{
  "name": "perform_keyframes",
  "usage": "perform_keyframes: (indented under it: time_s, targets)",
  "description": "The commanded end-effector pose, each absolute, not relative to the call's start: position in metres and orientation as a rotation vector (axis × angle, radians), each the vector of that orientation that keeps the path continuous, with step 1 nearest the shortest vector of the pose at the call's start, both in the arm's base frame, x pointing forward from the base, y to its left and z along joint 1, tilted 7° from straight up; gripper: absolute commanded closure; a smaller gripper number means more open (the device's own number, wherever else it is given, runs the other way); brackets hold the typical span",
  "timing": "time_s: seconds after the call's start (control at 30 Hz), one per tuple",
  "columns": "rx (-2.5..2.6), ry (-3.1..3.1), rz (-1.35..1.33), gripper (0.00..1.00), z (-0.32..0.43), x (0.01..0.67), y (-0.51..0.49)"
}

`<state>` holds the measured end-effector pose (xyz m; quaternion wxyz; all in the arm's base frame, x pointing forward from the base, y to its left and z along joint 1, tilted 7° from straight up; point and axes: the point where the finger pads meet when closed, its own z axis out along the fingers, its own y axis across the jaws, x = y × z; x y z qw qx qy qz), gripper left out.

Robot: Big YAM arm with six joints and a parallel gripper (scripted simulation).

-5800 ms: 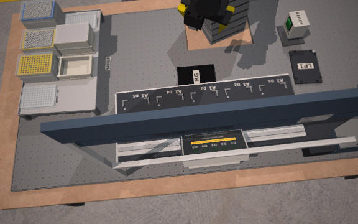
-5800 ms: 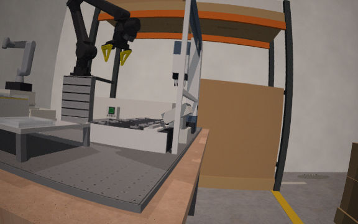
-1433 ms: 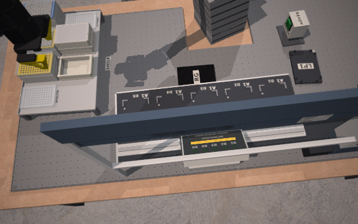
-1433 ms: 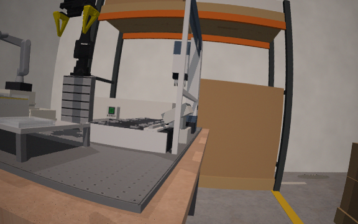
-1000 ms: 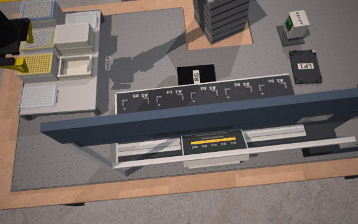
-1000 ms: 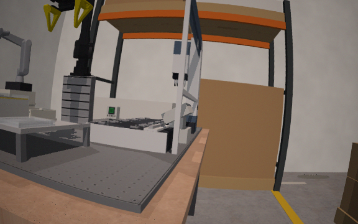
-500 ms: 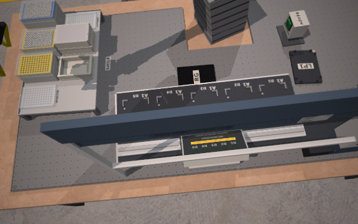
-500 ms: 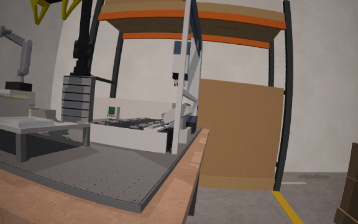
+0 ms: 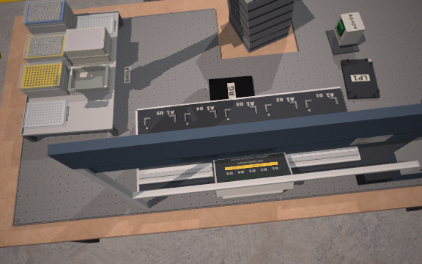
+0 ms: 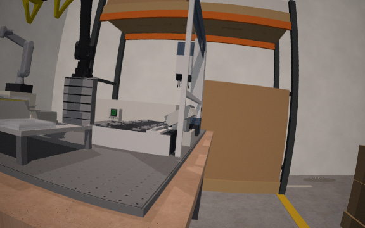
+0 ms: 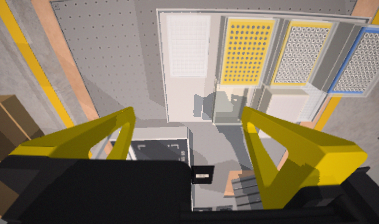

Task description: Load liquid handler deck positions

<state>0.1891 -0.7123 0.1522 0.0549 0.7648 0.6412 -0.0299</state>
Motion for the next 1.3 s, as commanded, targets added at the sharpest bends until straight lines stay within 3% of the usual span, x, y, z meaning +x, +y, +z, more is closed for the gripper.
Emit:
perform_keyframes:
  time_s: [0.0,1.07,1.27]
  targets:
    - [2.297,1.94,-0.105,0.0,0.158,0.191,-0.719]
    - [2.297,1.94,-0.105,0.0,0.158,0.191,-0.719]
    - [2.306,1.947,-0.098,0.0,0.129,0.191,-0.72]
